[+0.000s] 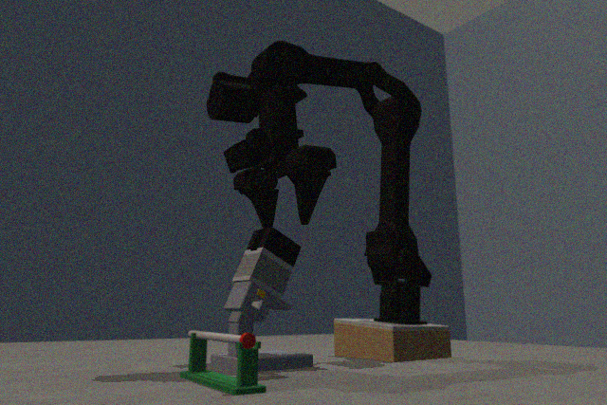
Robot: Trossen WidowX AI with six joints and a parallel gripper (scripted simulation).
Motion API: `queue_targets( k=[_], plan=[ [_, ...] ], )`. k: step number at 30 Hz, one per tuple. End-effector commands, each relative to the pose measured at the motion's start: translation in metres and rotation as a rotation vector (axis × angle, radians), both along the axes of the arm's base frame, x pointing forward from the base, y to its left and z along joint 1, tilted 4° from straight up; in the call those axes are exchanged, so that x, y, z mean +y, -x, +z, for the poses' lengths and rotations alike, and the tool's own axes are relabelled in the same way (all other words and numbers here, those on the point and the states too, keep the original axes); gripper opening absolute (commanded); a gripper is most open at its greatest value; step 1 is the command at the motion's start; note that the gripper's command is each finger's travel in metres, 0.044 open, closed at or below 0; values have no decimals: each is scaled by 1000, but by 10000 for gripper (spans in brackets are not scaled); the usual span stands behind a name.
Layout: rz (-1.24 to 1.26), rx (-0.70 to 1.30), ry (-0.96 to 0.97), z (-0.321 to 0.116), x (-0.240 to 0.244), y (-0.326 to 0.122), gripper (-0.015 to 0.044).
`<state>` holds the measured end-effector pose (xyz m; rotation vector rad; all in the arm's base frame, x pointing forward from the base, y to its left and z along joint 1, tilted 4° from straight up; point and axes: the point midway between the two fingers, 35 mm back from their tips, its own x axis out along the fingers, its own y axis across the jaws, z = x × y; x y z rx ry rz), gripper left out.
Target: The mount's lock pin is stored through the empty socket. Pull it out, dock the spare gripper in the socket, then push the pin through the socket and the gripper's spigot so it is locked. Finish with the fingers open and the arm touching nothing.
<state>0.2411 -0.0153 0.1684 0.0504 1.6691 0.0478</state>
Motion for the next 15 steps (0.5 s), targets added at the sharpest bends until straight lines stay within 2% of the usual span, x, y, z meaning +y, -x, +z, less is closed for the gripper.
queue_targets(
  k=[1, 15],
  plan=[
    [1, 0, 0, 9, -1, 4, 440],
    [-6, -65, 7, 31, -2, 7, 440]
  ],
)
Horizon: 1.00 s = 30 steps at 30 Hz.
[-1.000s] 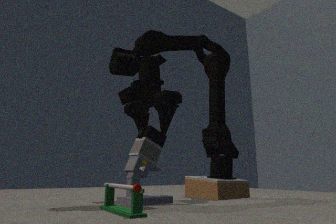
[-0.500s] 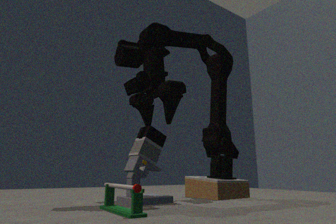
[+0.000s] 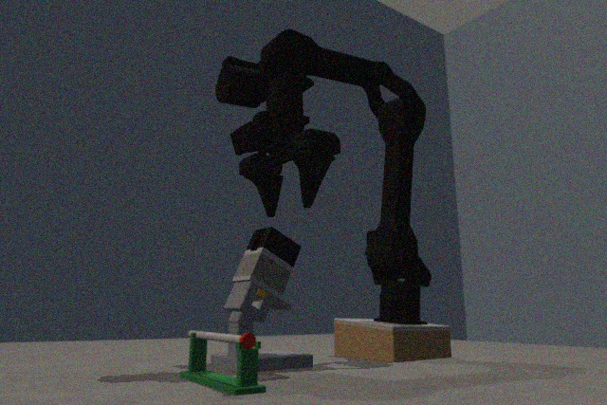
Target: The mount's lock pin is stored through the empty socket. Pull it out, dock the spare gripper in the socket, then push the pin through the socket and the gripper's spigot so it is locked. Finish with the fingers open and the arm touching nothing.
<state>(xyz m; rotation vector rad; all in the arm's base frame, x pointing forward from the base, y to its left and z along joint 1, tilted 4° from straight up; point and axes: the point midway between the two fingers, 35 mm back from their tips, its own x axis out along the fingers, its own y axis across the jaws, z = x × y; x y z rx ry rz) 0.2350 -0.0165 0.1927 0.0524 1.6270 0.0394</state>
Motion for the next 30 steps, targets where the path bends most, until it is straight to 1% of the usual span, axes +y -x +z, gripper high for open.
queue_targets(
  k=[1, 18, 19, 23, 25, 30],
  plan=[
    [2, -31, 4, 8, 0, 1, 440],
    [-5, -158, 18, 37, -1, 4, 440],
    [-6, -130, 14, 30, -1, 3, 440],
    [-6, -130, 14, 30, -1, 3, 440],
    [-6, -130, 13, 30, 6, 2, 387],
    [-6, -133, 7, 34, 59, 1, 256]
  ],
)
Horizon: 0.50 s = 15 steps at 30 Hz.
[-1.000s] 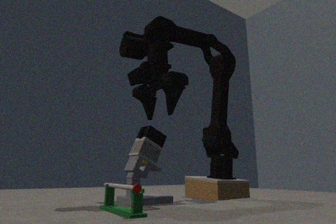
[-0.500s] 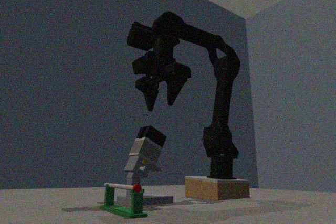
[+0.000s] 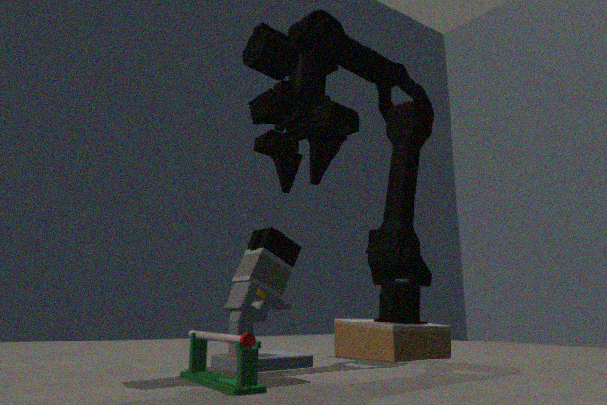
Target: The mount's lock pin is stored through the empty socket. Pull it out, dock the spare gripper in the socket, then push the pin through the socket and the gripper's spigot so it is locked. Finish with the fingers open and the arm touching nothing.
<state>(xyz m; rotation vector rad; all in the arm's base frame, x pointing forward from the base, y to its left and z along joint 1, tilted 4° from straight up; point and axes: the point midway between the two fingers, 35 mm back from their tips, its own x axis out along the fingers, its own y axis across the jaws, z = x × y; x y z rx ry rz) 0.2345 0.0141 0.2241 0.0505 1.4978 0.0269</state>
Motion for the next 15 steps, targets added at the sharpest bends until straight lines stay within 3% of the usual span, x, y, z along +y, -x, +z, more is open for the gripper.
queue_targets(
  k=[1, 3, 9, 15],
  plan=[
    [4, -4, -3, 4, 40, 2, 230],
    [4, -6, -7, 6, 60, 6, 180],
    [19, -6, -5, 6, 67, 6, 180],
    [514, 14, 107, -13, 71, -54, 180]
  ],
)
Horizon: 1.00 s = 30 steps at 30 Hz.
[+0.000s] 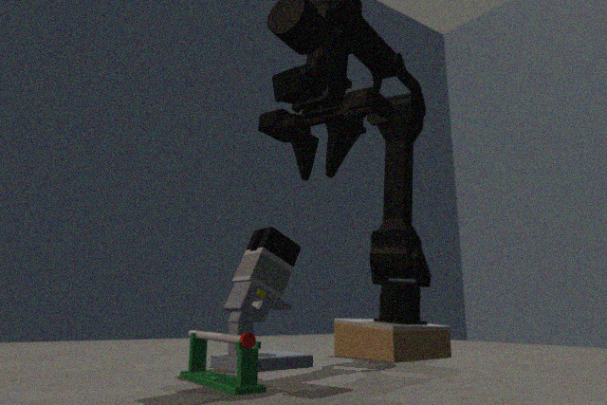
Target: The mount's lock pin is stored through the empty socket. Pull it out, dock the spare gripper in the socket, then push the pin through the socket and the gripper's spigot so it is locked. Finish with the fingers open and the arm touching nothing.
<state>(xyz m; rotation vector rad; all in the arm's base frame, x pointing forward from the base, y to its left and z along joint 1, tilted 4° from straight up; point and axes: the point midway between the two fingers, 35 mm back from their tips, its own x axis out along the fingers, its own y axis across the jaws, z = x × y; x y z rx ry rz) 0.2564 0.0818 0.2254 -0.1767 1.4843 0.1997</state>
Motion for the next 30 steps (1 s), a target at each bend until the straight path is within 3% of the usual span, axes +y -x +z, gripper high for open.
queue_targets(
  k=[1, 5, 15, 30],
  plan=[
    [351, 30, 88, -20, 4, -43, 180],
    [727, 76, 160, -45, 4, -86, 180],
    [1229, 166, 227, -90, 6, -139, 180],
    [1244, 169, 228, -94, 7, -138, 180]
  ],
)
